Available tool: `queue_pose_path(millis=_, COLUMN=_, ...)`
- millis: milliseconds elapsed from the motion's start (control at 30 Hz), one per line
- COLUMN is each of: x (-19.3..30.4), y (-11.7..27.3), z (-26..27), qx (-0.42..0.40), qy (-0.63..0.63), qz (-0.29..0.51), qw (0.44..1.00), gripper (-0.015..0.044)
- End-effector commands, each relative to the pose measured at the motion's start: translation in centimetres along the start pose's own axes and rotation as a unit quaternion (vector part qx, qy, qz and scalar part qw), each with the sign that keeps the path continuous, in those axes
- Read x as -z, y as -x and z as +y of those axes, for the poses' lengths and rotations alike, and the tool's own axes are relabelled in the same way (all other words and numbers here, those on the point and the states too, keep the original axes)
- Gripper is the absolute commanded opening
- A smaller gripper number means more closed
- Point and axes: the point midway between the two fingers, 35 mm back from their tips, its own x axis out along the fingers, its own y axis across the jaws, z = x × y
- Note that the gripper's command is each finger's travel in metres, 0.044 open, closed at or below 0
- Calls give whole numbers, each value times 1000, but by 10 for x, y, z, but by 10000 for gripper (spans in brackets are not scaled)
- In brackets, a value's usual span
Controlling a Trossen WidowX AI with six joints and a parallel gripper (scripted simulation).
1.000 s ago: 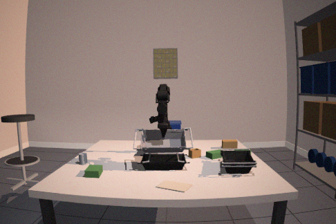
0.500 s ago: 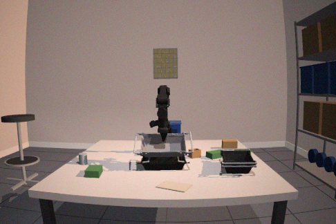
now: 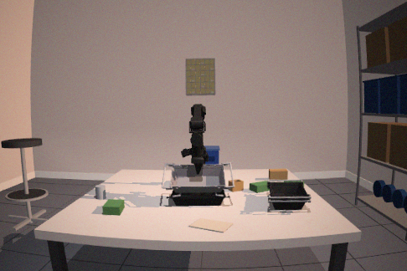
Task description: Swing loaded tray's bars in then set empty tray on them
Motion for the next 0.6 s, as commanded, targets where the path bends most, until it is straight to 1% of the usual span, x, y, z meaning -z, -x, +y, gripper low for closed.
queue_pose_path(millis=0, x=0, y=-1, z=-1, qx=-4, qy=-1, qz=0, qw=1000, gripper=0)
queue_pose_path(millis=567, x=0, y=-12, z=-11, qx=-4, qy=-1, qz=0, qw=1000, gripper=0)
